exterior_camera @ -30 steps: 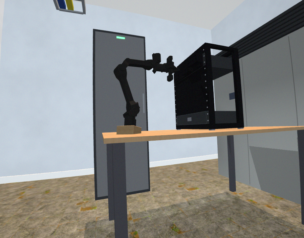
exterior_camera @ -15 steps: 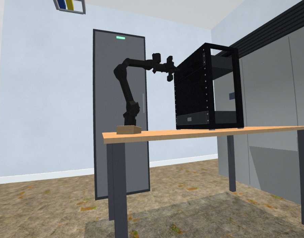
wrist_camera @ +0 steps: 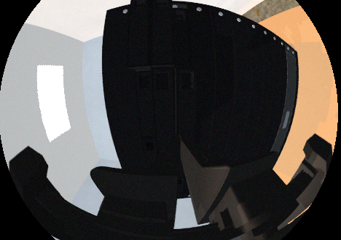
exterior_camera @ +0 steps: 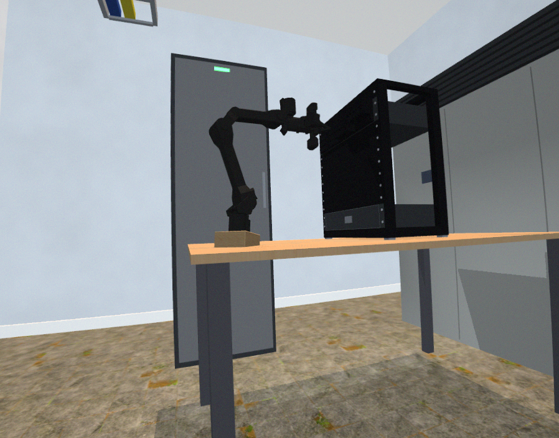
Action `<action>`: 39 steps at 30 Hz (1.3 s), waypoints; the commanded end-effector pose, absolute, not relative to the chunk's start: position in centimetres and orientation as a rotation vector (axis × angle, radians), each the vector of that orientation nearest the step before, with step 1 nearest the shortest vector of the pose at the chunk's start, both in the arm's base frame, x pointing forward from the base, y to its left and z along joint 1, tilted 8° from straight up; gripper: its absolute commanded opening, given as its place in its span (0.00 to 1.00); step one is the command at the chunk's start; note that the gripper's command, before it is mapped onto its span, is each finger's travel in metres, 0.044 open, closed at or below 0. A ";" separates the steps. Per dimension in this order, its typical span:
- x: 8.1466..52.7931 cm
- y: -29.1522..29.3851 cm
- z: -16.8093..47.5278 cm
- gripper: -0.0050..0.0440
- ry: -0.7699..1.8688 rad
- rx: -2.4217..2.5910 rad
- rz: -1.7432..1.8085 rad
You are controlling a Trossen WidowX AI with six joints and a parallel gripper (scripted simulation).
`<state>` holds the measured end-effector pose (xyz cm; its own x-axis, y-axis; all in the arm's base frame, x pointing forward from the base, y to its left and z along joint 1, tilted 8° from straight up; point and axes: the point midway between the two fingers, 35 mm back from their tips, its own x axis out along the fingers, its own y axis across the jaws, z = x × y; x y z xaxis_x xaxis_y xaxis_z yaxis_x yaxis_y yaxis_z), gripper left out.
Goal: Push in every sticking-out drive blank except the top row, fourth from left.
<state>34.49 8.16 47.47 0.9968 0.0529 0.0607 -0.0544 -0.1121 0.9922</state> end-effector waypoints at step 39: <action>37.2 6.9 47.1 0.10 -0.026 1.683 0.106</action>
